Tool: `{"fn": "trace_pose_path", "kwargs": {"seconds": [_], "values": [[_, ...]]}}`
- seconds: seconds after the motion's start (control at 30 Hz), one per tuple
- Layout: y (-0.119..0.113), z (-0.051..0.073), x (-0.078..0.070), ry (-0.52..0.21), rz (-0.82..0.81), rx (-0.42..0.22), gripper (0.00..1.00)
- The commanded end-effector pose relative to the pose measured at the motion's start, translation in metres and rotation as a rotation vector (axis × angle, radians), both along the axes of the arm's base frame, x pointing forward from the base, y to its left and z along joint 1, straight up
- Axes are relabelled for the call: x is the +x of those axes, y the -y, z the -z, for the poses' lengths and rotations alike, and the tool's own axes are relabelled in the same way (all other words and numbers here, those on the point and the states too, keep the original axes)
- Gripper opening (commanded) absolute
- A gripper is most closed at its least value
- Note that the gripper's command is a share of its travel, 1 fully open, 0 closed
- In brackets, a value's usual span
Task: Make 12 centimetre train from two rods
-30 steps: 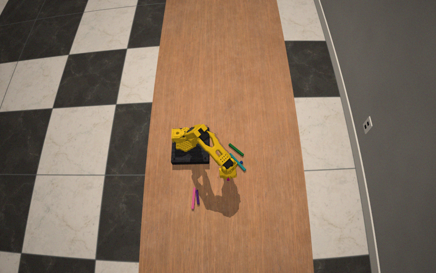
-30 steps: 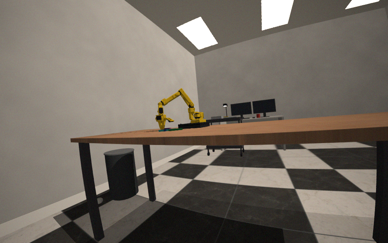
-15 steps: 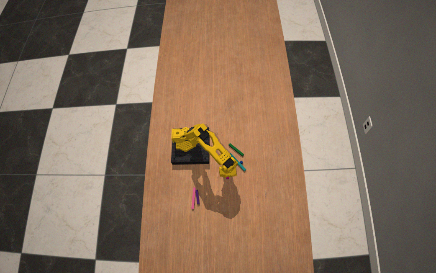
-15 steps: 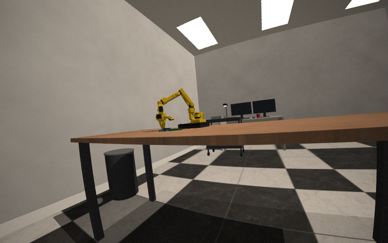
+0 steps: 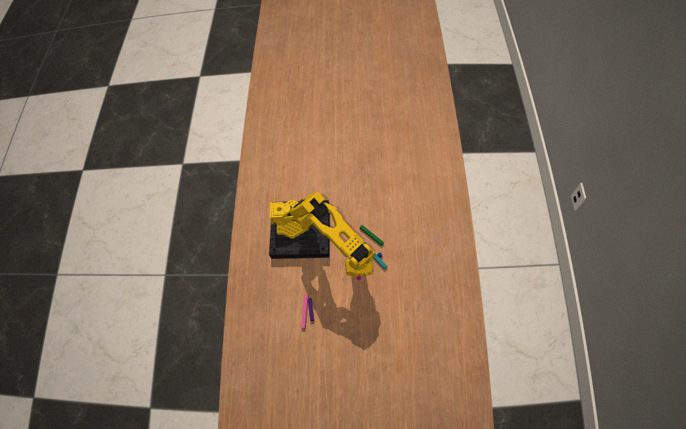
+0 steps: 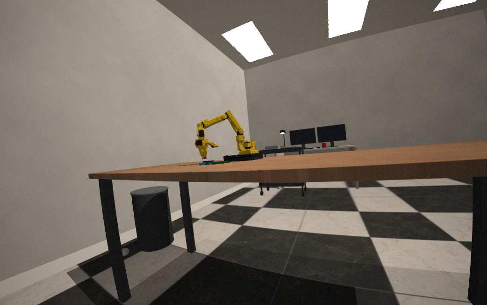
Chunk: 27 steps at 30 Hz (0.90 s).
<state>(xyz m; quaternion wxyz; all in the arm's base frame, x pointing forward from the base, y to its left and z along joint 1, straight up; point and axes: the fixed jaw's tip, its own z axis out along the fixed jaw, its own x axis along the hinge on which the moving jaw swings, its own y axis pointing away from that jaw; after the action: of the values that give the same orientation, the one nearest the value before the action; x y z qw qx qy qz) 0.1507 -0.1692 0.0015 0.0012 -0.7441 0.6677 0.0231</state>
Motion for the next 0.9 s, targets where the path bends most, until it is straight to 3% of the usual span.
{"fn": "trace_pose_path", "kwargs": {"seconds": [0.0,0.37,0.87], "values": [[0.001,-0.006,0.003,0.014,-0.004,-0.013,0.0],[-0.006,-0.005,0.009,0.013,-0.019,-0.013,0.0],[-0.055,-0.004,0.045,0.012,-0.119,-0.016,0.0]]}}
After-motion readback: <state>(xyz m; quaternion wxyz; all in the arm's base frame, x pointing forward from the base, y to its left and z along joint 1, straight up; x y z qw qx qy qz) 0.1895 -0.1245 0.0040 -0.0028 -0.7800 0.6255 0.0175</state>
